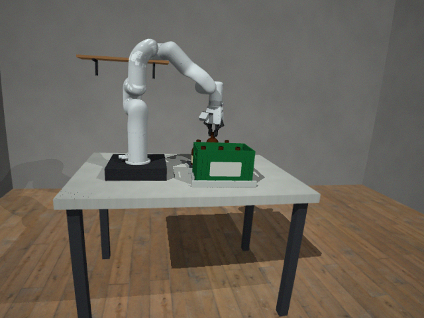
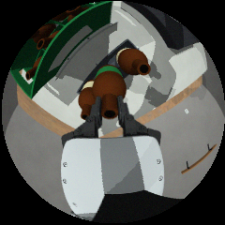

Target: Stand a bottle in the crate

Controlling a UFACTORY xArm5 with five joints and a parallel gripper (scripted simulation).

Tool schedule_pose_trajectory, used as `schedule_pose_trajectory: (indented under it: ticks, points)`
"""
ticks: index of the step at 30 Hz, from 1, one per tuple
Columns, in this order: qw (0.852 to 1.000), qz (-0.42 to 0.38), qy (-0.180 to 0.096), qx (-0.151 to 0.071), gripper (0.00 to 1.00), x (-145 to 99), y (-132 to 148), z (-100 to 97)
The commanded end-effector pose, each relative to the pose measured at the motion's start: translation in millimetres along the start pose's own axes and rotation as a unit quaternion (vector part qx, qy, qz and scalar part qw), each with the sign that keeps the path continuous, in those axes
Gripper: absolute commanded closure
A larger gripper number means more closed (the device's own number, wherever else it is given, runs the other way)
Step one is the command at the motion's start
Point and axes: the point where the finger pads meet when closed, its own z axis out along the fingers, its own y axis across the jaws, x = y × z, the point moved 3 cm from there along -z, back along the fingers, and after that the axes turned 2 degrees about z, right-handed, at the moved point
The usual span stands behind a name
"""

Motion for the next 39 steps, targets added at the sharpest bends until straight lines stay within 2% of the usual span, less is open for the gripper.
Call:
schedule_pose_trajectory:
  ticks: [1, 15, 39]
  points:
    - [1.0, 0.0, -0.005, 0.003, 1.0, -3, -2, -8.2]
    - [1.0, 0.0, -0.005, 0.003, 1.0, -3, -2, -24.7]
    - [1.0, 0.0, -0.005, 0.003, 1.0, -3, -2, -33.8]
